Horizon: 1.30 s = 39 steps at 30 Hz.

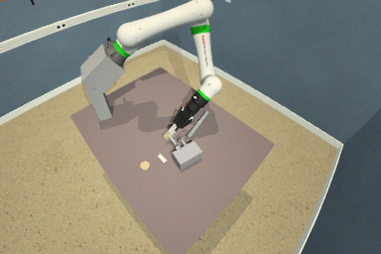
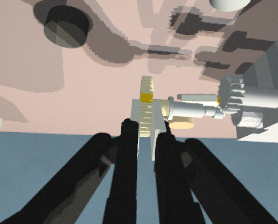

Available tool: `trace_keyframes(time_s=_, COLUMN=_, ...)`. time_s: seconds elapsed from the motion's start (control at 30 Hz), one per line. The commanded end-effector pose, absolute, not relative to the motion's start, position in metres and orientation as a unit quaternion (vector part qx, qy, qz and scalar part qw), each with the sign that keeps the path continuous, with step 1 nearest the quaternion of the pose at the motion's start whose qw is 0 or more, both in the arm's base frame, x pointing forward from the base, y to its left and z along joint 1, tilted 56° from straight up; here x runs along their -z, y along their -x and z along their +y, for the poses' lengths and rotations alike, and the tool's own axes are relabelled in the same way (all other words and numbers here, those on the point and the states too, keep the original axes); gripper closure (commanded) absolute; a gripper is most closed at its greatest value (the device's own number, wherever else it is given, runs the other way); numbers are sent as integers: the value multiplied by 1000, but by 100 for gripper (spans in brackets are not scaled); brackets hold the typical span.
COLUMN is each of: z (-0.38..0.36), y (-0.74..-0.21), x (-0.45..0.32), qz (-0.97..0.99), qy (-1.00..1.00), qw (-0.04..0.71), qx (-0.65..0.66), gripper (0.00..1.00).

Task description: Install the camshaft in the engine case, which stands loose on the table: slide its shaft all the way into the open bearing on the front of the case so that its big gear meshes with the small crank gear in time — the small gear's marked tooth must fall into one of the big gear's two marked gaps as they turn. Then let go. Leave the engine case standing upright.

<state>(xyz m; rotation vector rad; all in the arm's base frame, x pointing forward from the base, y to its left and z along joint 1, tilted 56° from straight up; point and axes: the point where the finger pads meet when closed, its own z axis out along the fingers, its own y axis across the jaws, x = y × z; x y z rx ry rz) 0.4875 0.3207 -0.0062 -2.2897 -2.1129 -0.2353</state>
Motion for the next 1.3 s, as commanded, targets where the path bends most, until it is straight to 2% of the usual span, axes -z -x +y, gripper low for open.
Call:
trace_keyframes(time_s=0.0, z=320, y=-488, x=6, qz=-676, qy=733, qw=8, qx=76, gripper=86)
trace_keyframes(time_s=1.27, z=319, y=-499, x=5, qz=-676, qy=733, qw=8, qx=76, gripper=86)
